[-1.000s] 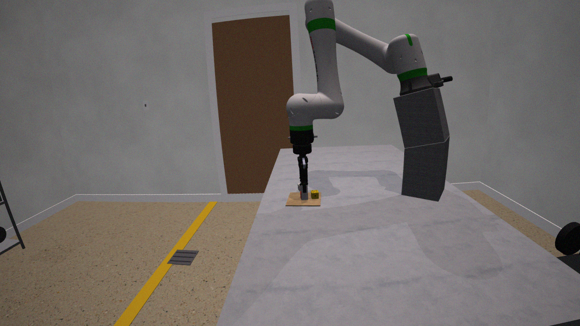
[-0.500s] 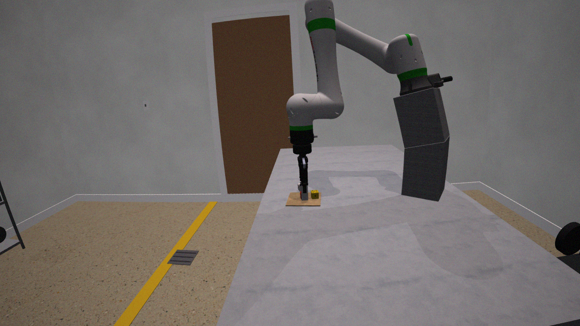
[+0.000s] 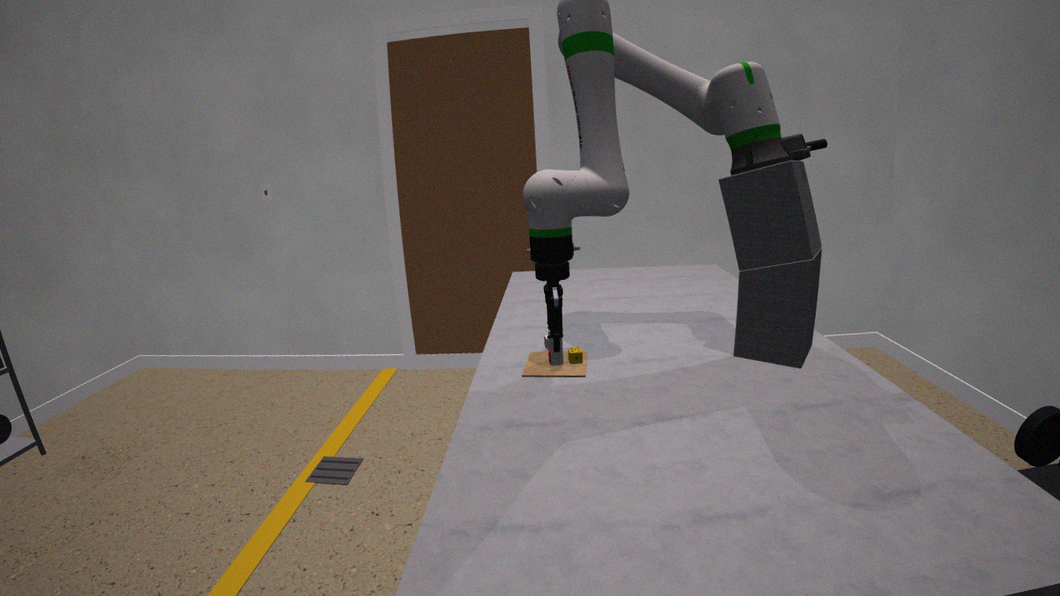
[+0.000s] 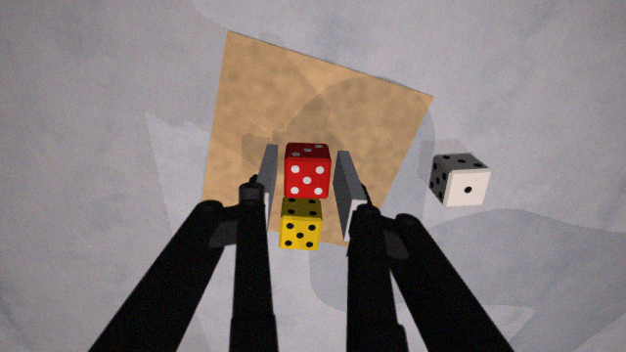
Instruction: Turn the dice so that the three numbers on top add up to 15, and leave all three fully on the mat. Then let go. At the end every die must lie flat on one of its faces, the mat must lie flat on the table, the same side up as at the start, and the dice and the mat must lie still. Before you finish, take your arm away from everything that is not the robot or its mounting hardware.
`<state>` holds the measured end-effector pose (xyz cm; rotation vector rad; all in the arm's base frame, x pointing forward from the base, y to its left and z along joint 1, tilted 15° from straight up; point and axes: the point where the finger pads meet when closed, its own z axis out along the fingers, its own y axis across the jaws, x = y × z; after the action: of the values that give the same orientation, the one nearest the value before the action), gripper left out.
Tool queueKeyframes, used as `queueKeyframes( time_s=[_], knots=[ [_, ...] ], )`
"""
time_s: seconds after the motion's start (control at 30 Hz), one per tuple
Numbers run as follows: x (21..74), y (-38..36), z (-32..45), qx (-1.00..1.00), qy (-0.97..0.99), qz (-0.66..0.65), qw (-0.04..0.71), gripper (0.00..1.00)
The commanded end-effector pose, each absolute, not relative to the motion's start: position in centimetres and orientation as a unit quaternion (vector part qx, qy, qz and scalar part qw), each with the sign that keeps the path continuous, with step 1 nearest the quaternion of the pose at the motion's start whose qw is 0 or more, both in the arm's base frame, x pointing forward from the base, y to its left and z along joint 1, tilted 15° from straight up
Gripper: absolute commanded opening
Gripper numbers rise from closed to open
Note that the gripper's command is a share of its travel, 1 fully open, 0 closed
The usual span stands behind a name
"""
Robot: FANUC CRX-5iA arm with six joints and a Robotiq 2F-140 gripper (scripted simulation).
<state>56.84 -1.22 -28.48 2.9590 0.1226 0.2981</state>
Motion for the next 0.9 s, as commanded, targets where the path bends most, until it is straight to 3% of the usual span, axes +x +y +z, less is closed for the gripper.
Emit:
queueKeyframes(
  time_s=[0.0, 0.87],
  knots=[
    [56.7, -1.1, -27.9, 0.991, 0.041, 0.1, 0.082, 0.28],
    [55.1, 0.1, -20.2, 0.991, 0.041, 0.1, 0.083, 0.28]
  ],
)
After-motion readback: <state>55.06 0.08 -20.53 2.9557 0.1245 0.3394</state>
